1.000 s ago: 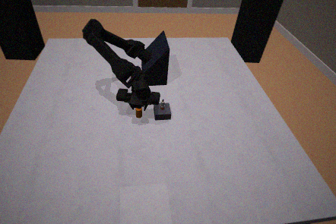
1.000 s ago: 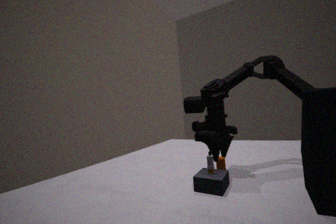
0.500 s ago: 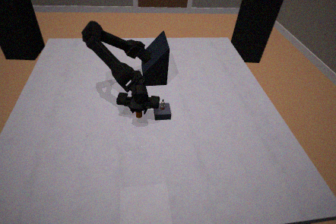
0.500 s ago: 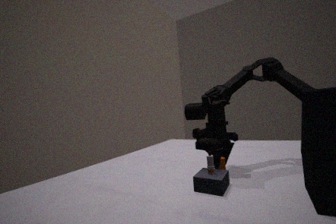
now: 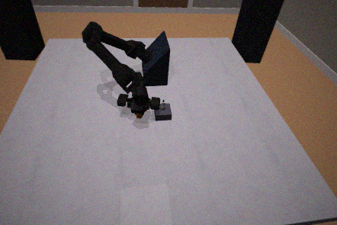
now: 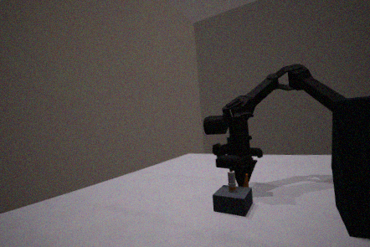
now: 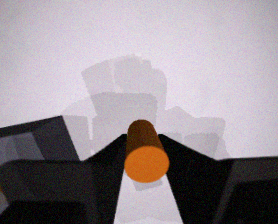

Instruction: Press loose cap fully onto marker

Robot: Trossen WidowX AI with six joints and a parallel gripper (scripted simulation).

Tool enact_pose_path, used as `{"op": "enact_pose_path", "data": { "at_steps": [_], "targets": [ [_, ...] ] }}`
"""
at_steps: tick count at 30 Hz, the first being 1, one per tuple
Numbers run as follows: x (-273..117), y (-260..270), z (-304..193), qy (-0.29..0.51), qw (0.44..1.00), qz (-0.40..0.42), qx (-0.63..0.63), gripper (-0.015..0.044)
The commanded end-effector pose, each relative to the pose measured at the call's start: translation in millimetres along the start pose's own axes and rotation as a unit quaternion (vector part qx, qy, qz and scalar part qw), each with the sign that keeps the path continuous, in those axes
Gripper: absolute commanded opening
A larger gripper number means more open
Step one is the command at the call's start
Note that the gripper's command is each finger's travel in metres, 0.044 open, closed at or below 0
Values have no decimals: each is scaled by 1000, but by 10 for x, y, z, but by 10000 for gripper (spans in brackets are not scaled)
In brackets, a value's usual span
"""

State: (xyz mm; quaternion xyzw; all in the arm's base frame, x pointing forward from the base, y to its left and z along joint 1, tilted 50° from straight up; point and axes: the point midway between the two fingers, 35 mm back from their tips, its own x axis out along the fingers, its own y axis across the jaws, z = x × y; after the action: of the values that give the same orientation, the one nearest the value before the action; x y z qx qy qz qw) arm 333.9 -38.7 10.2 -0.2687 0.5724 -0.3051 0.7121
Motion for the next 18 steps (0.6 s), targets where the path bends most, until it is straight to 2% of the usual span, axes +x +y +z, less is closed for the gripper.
{"op": "enact_pose_path", "data": {
  "at_steps": [1, 3, 4, 18],
  "targets": [
    [5, 0, -1, 0, 1000, -2, -3, 57],
    [-28, 4, 2, 0, 1000, -1, -3, 4],
    [-54, 6, 4, 0, 1000, -1, -3, 0],
    [-426, 17, 11, 0, 1000, 0, -3, 0]
  ]
}}
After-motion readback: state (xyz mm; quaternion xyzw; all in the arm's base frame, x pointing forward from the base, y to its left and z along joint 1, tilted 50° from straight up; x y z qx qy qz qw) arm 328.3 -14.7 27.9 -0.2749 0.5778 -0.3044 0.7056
